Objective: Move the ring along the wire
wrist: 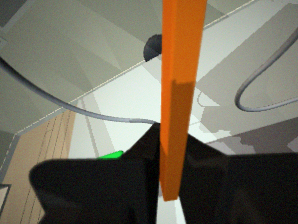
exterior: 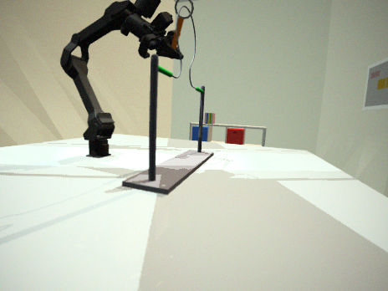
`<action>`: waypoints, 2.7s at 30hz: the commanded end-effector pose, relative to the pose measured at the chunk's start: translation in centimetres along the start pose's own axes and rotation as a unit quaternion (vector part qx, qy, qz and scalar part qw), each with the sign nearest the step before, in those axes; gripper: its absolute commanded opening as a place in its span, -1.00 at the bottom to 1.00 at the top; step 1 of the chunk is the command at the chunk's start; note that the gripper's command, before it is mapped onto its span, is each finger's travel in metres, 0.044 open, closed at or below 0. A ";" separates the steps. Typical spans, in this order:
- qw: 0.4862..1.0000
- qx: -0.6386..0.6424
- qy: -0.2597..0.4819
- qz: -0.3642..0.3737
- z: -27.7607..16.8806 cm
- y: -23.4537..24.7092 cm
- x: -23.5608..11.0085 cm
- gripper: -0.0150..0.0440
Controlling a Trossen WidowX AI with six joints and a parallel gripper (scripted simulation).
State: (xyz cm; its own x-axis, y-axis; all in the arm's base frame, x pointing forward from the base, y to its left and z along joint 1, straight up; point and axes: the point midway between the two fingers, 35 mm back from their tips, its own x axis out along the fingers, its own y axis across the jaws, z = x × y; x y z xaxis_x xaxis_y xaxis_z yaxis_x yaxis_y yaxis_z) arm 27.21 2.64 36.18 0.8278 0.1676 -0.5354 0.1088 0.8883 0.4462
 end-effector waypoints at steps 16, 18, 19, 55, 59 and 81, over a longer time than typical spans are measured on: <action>0.993 -0.097 -0.019 -0.063 0.3 -0.7 -0.2 -1.00; 0.992 -0.107 -0.020 -0.070 0.3 -0.8 -0.2 -1.00; 0.991 -0.112 -0.021 -0.074 0.3 -0.8 -0.2 -1.00; 0.937 -0.289 -0.049 -0.192 1.0 -2.2 -0.4 -1.00; 0.928 -0.307 -0.053 -0.204 1.1 -2.4 -0.4 -1.00; 0.870 -0.408 -0.068 -0.270 1.7 -3.0 -0.8 -1.00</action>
State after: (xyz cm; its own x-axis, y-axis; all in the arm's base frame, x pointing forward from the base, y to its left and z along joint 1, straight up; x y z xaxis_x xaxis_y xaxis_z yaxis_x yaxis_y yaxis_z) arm 27.16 -0.76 36.74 0.8443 -0.3554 -0.4011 0.1255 0.8588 -0.4968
